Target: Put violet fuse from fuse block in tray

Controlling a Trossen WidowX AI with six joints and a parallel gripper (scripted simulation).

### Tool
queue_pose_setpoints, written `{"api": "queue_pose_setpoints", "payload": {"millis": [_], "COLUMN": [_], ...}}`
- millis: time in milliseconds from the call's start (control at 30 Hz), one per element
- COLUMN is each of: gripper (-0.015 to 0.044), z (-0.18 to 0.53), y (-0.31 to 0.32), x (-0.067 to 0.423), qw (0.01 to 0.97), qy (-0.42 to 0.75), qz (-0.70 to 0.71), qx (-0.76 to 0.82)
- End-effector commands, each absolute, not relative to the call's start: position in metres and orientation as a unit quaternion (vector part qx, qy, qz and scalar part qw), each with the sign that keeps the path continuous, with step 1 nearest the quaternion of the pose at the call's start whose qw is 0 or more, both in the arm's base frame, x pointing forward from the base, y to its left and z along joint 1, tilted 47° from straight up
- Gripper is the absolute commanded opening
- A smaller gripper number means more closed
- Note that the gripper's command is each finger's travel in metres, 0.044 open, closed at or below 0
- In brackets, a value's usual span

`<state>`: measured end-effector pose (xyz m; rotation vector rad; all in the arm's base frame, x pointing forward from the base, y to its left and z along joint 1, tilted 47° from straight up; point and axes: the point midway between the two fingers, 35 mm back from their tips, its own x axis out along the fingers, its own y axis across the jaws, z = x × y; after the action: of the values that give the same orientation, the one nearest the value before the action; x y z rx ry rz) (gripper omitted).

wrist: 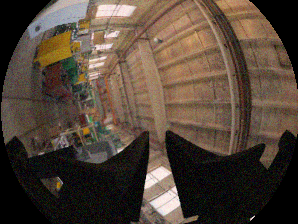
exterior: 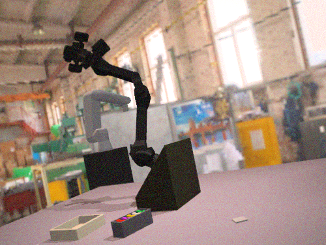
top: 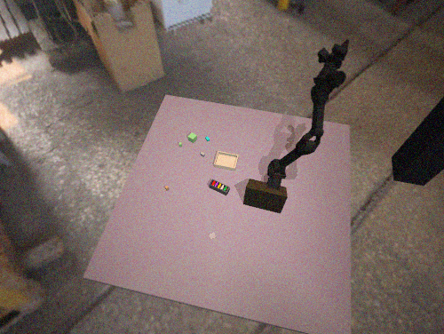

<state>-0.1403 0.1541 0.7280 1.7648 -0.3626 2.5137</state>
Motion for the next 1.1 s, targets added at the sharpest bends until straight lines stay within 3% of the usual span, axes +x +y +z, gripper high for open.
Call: {"api": "queue_pose_setpoints", "payload": {"millis": [0, 433, 1067], "gripper": [0.0071, 0.0071, 0.0071], "z": [0.736, 0.722, 0.625], "y": [0.100, -0.088, -0.193], "x": [-0.122, 0.001, 0.202], "qw": [-0.041, -0.292, -0.527], "qy": [-0.128, -0.168, -0.191], "qz": [0.796, 0.676, 0.483], "qx": [0.591, 0.656, 0.673]}}
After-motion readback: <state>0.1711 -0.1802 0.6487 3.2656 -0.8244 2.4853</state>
